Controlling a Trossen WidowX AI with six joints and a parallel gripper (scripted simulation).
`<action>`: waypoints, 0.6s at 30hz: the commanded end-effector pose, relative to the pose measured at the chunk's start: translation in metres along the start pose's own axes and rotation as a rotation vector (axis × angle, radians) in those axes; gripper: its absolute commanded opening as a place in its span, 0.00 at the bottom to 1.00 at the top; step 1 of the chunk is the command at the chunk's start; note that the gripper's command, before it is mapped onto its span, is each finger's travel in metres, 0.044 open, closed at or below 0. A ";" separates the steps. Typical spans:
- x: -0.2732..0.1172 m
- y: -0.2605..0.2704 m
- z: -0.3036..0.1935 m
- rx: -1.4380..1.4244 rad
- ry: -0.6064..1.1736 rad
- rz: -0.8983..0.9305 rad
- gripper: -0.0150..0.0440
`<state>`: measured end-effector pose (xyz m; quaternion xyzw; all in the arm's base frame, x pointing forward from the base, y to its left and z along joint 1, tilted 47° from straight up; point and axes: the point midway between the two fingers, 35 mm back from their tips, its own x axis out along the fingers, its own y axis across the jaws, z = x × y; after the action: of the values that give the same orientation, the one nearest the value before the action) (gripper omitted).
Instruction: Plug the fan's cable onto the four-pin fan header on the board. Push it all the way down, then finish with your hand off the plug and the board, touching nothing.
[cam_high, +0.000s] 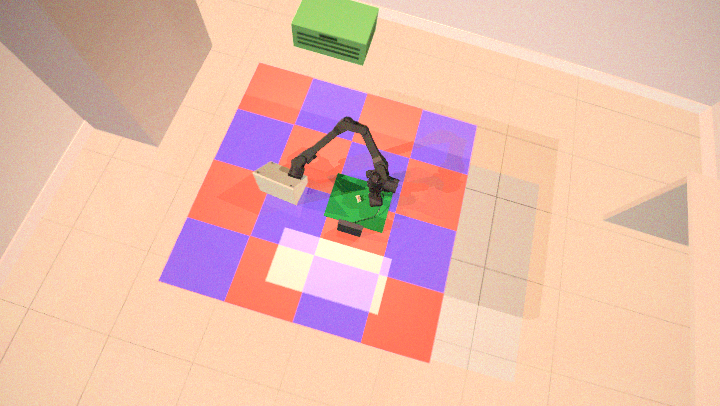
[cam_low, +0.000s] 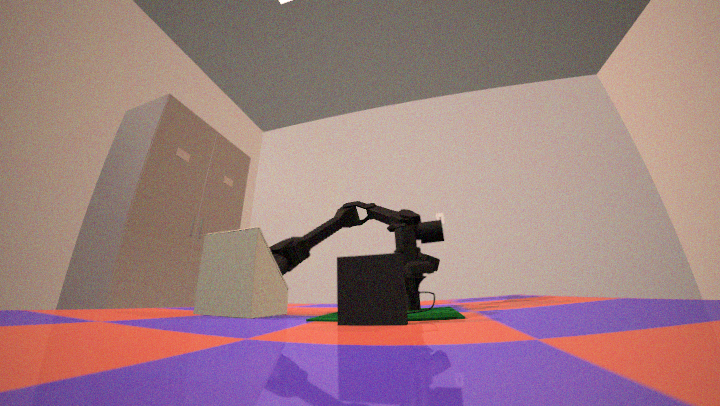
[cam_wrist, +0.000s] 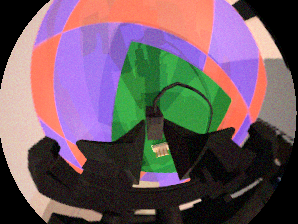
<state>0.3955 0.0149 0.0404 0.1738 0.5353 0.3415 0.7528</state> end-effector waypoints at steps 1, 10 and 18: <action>0.000 0.000 0.000 0.000 0.000 0.000 0.29; -0.050 -0.001 0.000 0.007 0.003 0.004 0.25; -0.049 -0.004 -0.005 0.094 0.003 0.004 0.25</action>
<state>0.3856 -0.0212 0.0706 0.1890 0.5417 0.3325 0.7485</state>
